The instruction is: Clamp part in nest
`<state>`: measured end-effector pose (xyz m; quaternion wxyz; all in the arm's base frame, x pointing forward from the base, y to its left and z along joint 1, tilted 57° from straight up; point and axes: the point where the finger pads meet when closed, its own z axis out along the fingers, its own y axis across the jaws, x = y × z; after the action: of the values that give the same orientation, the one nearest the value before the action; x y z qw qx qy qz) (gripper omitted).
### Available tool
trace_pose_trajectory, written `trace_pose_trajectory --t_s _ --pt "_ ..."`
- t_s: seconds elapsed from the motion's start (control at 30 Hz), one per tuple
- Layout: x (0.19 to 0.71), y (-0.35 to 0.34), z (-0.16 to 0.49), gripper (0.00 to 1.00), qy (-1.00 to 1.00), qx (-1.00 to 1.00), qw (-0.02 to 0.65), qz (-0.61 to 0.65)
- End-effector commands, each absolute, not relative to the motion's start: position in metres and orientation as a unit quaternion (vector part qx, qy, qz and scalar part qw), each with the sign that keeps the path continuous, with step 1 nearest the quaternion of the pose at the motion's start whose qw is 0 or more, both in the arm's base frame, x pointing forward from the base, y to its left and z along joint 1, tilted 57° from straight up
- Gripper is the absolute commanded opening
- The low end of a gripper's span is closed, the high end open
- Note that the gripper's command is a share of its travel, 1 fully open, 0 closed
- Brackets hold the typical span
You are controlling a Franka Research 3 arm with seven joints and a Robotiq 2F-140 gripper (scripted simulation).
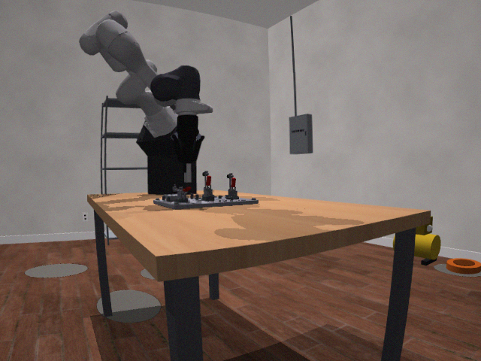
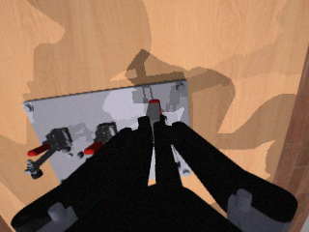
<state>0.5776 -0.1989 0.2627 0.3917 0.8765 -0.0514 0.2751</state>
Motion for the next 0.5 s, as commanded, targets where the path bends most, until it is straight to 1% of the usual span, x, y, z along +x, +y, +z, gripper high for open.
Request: trace_pose_trajectory --t_s 0.0,0.47 --pt "0.5793 -0.2023 0.2603 0.0 -0.05 0.876 0.392 0.274" --pt "0.582 -0.2068 0.2569 0.0 -0.05 0.876 0.392 0.274"
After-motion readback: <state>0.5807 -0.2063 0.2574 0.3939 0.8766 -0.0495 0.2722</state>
